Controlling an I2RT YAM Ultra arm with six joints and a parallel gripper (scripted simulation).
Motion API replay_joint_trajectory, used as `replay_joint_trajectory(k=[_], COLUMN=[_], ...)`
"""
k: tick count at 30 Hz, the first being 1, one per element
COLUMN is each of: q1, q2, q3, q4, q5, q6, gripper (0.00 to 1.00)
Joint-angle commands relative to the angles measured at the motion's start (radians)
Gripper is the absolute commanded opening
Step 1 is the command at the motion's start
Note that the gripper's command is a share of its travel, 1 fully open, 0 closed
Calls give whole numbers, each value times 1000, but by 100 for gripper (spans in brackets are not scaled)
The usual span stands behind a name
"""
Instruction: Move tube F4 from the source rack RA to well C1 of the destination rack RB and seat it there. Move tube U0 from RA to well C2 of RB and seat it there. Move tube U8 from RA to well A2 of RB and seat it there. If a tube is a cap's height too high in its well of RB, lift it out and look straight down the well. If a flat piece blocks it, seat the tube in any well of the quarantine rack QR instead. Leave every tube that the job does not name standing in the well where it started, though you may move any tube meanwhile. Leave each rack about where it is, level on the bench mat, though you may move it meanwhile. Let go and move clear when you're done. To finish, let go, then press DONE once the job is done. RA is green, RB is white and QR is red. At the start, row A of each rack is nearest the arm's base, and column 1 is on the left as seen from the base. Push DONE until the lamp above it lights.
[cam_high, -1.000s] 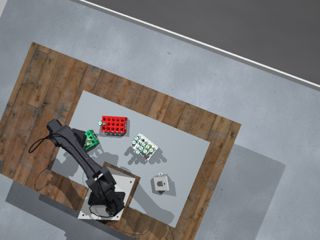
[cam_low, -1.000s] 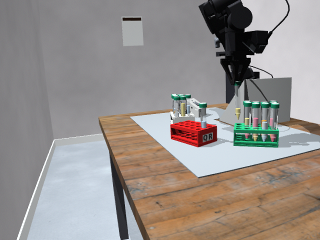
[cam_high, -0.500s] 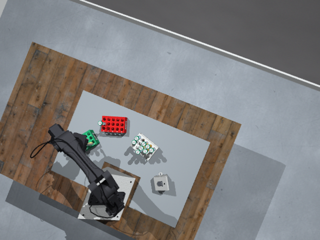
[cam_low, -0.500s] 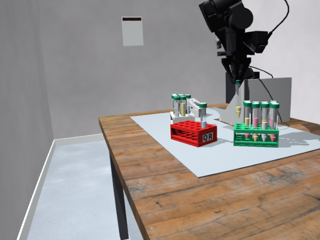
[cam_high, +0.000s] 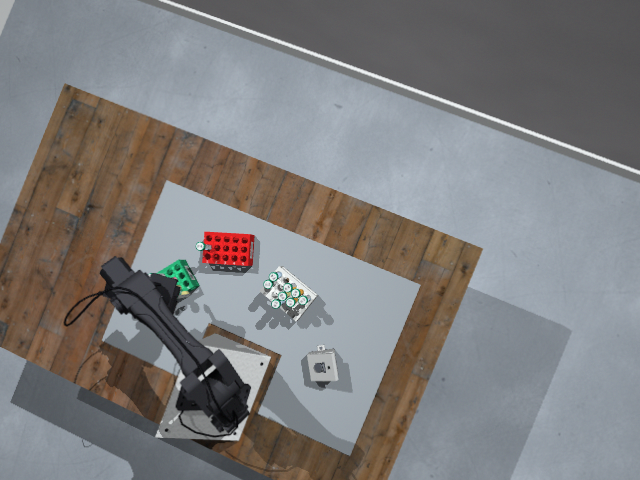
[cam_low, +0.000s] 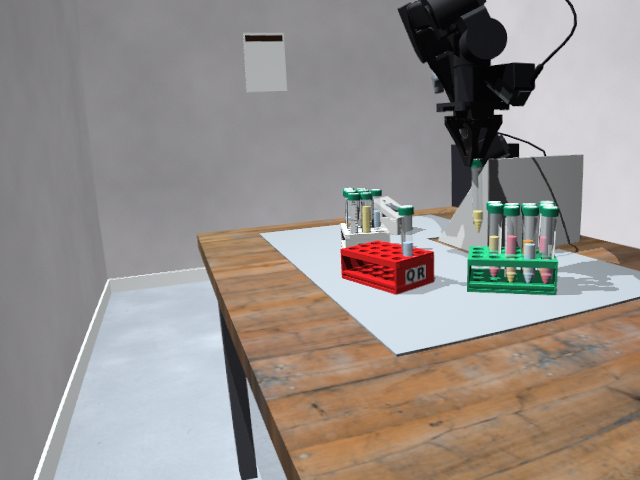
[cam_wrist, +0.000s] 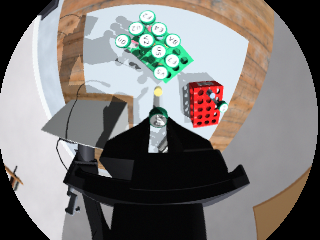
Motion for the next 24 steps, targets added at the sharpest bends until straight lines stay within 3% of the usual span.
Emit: replay_joint_trajectory(k=[1, 8, 24], q1=[30, 37, -90], q2=[-49, -92, -141], q3=[-33, -88, -25], q4=[29, 38, -14], q5=[-20, -25, 64], q6=[11, 17, -88], gripper=[0, 0, 0])
